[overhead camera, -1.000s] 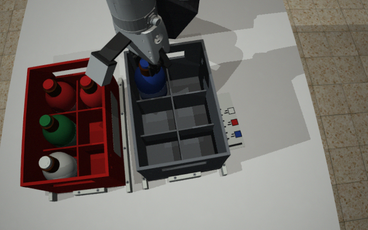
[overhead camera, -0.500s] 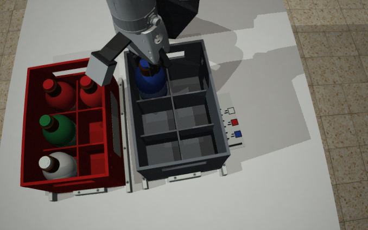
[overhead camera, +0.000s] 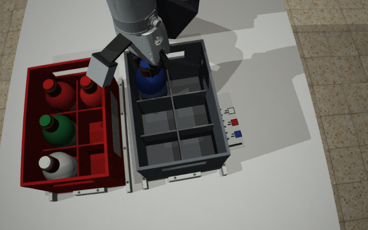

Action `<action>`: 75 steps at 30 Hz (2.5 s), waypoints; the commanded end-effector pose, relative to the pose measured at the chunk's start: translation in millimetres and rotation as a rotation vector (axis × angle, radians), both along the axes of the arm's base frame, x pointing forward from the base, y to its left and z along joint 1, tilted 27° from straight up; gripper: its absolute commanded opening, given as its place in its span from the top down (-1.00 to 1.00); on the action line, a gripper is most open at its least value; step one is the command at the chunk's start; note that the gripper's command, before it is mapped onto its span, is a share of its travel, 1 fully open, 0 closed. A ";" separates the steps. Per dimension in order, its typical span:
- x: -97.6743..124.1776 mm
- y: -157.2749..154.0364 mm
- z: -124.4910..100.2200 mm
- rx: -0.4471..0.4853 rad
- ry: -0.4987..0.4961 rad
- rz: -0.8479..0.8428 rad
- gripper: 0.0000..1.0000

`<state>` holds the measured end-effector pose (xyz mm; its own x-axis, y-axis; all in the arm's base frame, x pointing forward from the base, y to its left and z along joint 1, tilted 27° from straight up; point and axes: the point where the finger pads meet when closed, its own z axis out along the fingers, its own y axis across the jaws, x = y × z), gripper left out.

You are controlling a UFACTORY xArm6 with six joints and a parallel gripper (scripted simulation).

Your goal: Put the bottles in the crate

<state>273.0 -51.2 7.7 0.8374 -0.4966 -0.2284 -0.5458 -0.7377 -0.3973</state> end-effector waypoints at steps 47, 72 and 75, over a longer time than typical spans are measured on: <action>2.0 9.0 -18.7 -0.002 -0.003 -0.001 1.00; 2.1 10.4 -21.4 -0.002 -0.003 -0.001 1.00; 2.1 10.4 -21.4 -0.002 -0.003 -0.001 1.00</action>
